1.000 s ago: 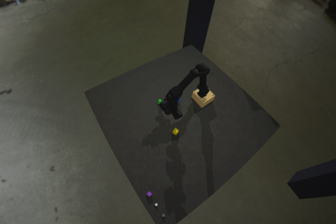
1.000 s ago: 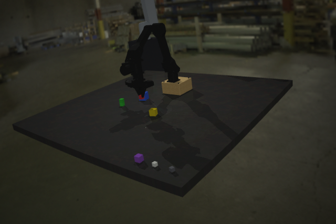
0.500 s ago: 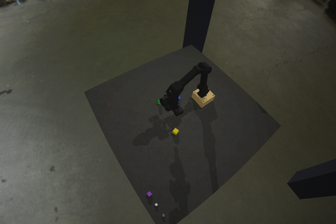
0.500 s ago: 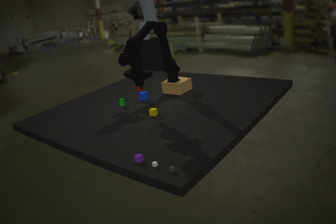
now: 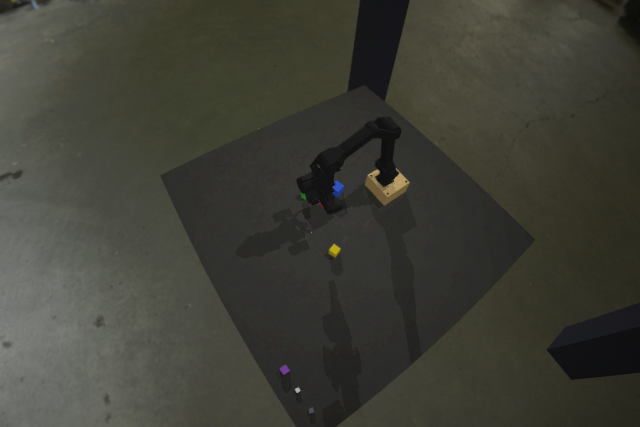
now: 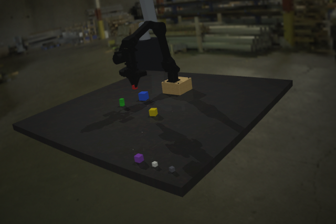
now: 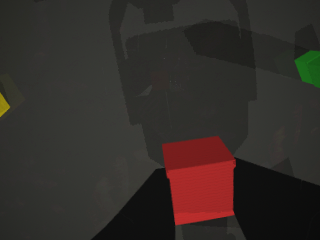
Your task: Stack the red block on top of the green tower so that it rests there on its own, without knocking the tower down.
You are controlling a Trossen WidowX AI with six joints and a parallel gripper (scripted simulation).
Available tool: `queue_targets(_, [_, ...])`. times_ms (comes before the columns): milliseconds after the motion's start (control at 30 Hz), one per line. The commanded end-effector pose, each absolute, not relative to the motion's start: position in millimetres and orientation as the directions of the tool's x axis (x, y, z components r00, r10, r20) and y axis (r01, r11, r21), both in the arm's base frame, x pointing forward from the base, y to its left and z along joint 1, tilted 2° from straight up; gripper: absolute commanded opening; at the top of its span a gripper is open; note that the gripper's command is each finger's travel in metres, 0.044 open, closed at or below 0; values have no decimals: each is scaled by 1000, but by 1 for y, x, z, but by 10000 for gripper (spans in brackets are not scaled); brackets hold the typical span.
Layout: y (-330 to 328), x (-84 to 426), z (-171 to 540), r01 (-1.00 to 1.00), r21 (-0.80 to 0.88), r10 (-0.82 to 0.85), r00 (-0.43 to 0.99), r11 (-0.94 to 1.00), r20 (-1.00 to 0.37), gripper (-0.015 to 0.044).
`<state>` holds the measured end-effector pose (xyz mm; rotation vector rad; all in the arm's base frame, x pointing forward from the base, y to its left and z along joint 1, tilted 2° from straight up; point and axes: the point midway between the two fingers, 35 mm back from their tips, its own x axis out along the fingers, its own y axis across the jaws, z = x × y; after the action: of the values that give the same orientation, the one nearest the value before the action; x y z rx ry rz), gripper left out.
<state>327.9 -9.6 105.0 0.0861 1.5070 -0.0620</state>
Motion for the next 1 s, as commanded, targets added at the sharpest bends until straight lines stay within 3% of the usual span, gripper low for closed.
queue_targets(0, [-35, 334, 105, 101, 18, 11, 63, 995, -998, 0])
queue_targets(600, [-141, 328, 101, 61, 9, 5, 55, 998, -998, 0])
queue_targets(967, [-145, 331, 71, 59, 8, 5, 54, 998, -999, 0])
